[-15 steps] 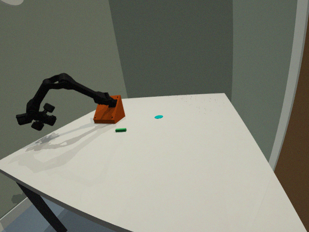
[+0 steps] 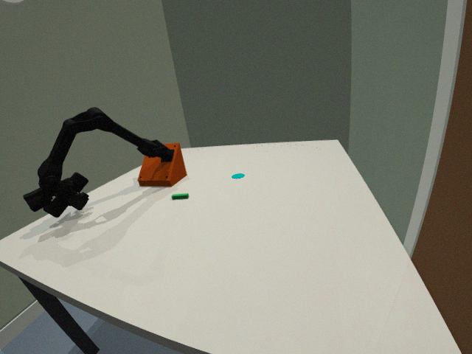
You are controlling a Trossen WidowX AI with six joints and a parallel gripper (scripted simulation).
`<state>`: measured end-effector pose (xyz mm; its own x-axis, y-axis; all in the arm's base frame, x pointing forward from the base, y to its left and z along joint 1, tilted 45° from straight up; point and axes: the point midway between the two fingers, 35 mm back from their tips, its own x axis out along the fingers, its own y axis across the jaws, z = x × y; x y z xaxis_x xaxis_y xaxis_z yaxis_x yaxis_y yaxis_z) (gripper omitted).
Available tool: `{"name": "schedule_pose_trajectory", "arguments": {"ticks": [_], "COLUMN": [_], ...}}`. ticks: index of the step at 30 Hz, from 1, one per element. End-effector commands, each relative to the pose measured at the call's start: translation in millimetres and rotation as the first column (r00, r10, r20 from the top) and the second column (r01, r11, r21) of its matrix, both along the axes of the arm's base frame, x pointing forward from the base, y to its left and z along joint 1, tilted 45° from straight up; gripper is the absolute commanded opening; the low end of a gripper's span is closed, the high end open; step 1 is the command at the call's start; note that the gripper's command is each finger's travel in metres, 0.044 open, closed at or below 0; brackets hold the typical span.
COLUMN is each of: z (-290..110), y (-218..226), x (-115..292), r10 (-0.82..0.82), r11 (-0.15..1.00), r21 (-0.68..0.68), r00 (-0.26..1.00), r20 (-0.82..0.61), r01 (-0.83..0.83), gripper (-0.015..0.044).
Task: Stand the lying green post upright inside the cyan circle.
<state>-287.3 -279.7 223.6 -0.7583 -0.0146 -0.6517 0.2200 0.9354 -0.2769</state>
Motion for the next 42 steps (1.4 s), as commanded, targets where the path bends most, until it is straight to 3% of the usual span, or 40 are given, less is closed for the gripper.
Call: {"name": "schedule_pose_trajectory", "arguments": {"ticks": [1,11,21,32,42], "z": [-3,-10,-24,-41,-55], "y": [-16,-42,-35,23,102], "x": [39,149,272,388,450], "r10": [0.015,0.069,0.252,0.474,0.651], "r11": [0.997,0.954,0.903,0.817,0.713], "r21": [-0.076,-0.299,-0.393,-0.468,-0.532], "r00": [1.0,0.994,0.955,0.853,0.713], "r20": [0.016,0.09,0.156,0.216,0.261], "r01": [-0.014,-0.039,-0.174,-0.336,-0.456], "gripper": [0.0233,0.0233,0.0233,0.0233,0.0233]}}
